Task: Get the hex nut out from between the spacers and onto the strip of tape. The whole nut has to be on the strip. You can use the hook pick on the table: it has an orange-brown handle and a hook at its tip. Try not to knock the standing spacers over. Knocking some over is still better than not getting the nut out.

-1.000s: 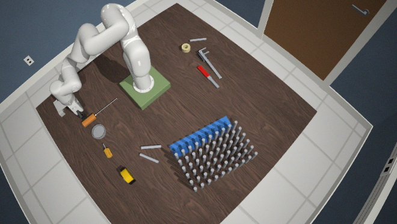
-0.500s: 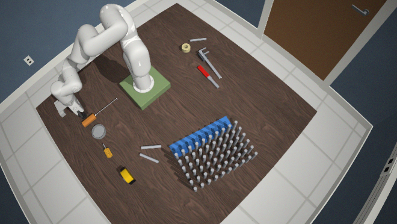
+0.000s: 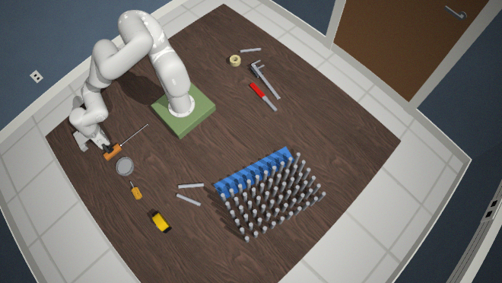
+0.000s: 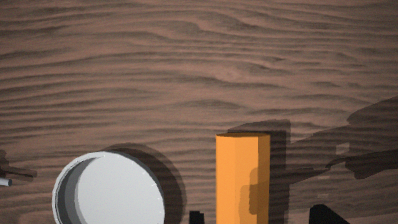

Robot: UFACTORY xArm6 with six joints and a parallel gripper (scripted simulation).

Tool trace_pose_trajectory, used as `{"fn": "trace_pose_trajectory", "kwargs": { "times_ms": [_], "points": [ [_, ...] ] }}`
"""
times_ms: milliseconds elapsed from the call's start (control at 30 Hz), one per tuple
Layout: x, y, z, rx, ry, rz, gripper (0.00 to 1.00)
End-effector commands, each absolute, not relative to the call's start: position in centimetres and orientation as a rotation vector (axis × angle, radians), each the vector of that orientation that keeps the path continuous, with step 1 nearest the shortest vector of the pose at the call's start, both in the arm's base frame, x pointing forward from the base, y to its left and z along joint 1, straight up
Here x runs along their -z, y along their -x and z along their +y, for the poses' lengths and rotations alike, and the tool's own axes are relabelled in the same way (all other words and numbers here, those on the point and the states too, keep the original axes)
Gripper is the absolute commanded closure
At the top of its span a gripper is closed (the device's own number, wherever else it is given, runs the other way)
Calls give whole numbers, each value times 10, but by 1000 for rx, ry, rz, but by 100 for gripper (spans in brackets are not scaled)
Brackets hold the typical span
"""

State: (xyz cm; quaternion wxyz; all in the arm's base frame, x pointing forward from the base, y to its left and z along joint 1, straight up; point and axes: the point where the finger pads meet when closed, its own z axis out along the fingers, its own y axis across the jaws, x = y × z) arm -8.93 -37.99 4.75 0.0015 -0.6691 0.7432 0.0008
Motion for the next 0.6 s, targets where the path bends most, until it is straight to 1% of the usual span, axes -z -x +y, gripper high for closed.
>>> {"fn": "trace_pose_trajectory", "kwargs": {
  "times_ms": [0, 567],
  "points": [
    [-37, 90, -383, 2, 2103, 2336, 35],
    [-33, 90, -383, 2, 2103, 2336, 35]
  ]
}}
